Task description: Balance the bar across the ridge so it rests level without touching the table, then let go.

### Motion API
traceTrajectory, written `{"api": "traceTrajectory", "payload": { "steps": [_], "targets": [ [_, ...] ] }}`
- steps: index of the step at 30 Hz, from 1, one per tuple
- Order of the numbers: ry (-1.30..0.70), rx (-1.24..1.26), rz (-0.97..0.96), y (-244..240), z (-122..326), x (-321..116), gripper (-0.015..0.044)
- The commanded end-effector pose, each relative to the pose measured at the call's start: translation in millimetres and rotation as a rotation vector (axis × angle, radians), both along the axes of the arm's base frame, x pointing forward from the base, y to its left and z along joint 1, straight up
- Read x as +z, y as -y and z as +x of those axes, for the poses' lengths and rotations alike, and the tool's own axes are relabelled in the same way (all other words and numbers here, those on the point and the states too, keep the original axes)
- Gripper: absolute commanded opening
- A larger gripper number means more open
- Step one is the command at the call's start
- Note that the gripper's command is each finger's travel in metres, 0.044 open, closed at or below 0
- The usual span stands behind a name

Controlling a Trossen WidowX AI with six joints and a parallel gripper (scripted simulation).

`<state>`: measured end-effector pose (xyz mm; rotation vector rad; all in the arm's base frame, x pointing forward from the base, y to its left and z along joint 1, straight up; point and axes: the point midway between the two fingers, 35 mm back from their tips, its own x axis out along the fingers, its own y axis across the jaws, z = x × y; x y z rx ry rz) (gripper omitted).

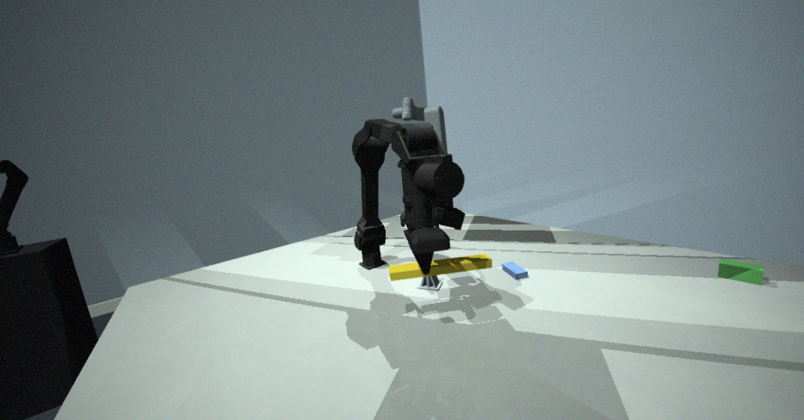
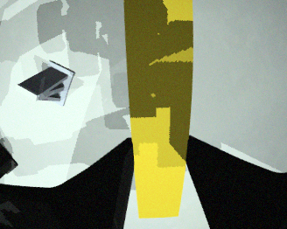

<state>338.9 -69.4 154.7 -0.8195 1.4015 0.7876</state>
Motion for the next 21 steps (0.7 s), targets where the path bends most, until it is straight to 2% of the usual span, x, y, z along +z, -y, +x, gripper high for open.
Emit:
{"api": "traceTrajectory", "payload": {
  "steps": [1, 21],
  "targets": [
    [0.013, 0.001, 0.003, -1.3, -0.6, 9.2, 0.0000],
    [0.009, -0.273, 0.014, -45.2, -61.7, 14.3, 0.0000]
  ]
}}
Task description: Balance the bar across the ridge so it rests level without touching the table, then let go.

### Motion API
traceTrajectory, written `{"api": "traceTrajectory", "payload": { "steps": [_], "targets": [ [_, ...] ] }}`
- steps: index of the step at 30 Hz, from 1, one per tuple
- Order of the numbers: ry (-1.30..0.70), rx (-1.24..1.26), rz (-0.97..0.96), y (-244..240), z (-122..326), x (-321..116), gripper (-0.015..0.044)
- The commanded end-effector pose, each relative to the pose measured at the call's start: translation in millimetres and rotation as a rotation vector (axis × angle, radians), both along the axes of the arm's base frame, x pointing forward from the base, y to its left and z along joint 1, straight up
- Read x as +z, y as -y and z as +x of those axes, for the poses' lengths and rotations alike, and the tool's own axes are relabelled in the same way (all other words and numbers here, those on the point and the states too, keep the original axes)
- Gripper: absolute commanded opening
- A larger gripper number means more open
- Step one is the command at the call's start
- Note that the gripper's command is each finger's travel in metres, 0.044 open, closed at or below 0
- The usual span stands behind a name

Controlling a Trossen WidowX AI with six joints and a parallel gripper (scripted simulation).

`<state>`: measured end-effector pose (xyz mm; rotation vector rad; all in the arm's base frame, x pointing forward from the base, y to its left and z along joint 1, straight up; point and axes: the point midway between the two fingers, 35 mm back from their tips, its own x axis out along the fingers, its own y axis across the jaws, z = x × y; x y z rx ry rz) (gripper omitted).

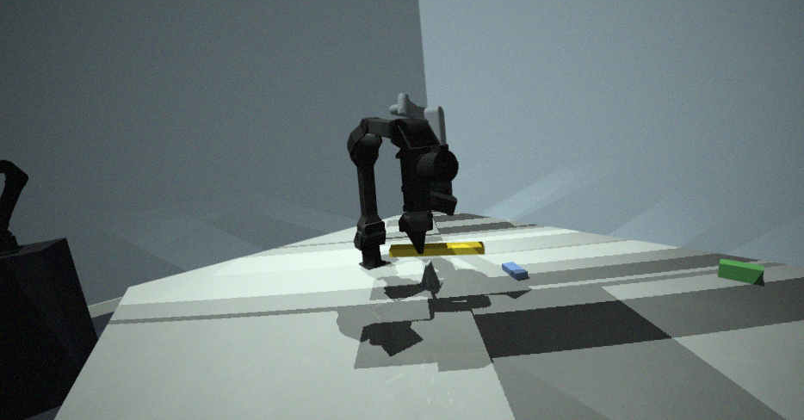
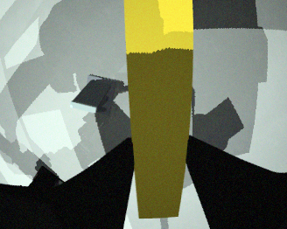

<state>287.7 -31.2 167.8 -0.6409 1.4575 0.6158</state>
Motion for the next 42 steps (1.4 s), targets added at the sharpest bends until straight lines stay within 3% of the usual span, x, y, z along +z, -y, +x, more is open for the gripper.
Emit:
{"api": "traceTrajectory", "payload": {
  "steps": [1, 20, 42],
  "targets": [
    [0.005, -0.059, 0.006, -8.9, -13.9, 1.0, 0.0000],
    [0.000, -0.283, 0.015, -41.0, -74.9, -8.2, 0.0000],
    [0.000, -0.285, 0.015, -43.0, -75.6, -38.4, 0.0000]
  ]
}}
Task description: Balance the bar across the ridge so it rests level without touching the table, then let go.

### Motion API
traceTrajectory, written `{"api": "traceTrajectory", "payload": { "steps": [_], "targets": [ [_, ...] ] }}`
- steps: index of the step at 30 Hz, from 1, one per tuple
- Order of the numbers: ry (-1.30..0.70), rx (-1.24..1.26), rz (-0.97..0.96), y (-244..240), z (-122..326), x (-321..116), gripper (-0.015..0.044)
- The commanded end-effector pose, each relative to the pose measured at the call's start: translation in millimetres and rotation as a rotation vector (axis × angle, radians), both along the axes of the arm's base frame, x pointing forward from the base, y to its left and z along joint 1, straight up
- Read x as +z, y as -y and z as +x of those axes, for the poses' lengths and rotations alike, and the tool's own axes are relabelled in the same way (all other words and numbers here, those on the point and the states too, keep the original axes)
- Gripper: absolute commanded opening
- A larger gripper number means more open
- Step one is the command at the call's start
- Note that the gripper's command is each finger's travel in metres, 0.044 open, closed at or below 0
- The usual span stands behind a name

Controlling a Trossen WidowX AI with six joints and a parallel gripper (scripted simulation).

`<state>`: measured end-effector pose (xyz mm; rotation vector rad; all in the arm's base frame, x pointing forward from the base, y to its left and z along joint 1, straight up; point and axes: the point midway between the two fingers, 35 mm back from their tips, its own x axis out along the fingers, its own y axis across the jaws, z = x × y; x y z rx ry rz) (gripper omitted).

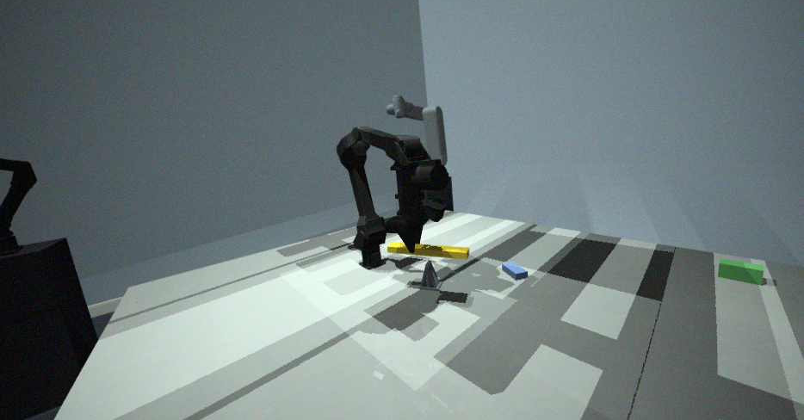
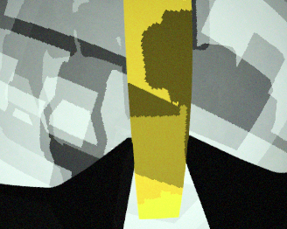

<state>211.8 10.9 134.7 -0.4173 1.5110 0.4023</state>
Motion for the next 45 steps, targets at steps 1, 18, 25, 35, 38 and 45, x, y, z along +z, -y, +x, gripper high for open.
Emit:
{"api": "traceTrajectory", "payload": {
  "steps": [1, 18, 25, 35, 38, 45],
  "targets": [
    [0.001, -0.004, 0.005, -0.9, 0.4, -6.9, 0.0000],
    [0.001, -0.004, 0.005, -1.2, 0.0, -18.7, 0.0000],
    [0.001, -0.004, 0.005, -1.2, 0.1, -19.0, 0.0000],
    [0.001, -0.004, 0.005, -1.3, 0.1, -19.8, 0.0000],
    [0.001, -0.004, 0.005, -1.3, 0.2, -20.1, 0.0000],
    [0.001, -0.004, 0.005, -1.3, 0.2, -20.6, 0.0000]
  ]
}}
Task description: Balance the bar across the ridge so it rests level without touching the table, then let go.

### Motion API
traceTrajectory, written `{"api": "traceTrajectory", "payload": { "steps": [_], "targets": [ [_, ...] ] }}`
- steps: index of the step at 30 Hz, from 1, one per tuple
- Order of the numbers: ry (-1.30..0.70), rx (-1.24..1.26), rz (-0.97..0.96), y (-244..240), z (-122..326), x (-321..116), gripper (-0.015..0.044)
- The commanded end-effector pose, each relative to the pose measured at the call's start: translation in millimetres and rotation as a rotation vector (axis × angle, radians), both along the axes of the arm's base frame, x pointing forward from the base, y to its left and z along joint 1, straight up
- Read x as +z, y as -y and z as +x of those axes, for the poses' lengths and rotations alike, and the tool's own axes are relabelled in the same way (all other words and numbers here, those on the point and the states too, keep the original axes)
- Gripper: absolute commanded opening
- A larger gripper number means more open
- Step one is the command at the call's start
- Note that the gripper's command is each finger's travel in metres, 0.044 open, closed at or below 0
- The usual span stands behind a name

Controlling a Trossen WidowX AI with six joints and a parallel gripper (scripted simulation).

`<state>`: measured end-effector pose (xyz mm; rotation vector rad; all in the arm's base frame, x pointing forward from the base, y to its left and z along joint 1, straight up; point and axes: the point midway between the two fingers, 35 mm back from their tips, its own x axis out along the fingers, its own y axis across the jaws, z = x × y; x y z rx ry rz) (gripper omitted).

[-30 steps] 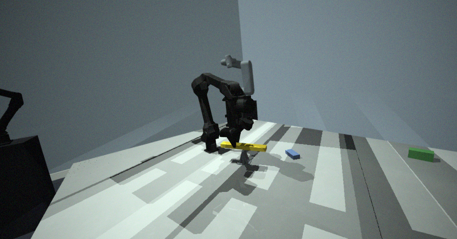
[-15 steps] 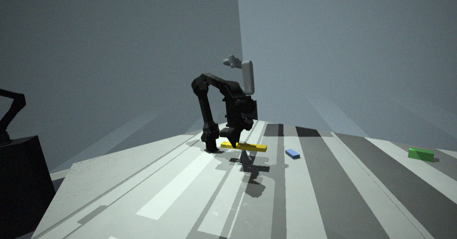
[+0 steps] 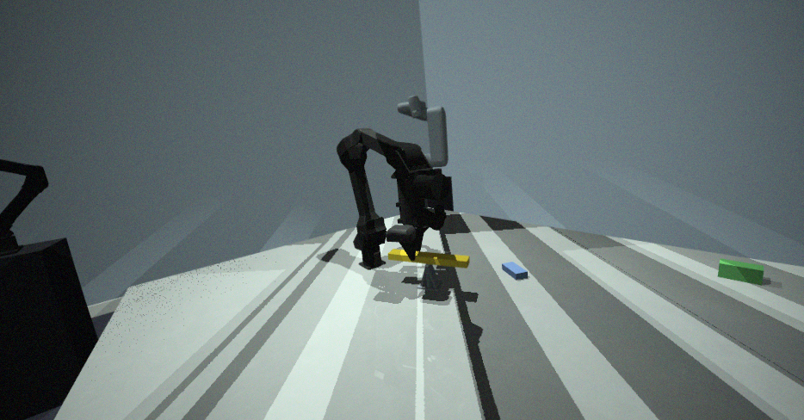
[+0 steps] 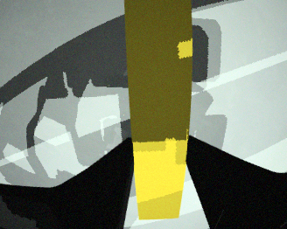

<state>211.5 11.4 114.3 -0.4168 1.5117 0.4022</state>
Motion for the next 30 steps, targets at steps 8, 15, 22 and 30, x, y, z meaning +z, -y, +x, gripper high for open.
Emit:
{"api": "traceTrajectory", "payload": {
  "steps": [8, 15, 22, 30],
  "targets": [
    [0.002, -0.003, 0.005, -0.8, 0.5, -1.0, 0.0000],
    [0.002, -0.003, 0.005, -0.9, 0.6, -1.6, 0.0000],
    [0.002, -0.003, 0.005, -0.9, 0.6, -2.1, 0.0000],
    [0.002, -0.003, 0.005, -0.9, 0.6, -2.8, 0.0000]
  ]
}}
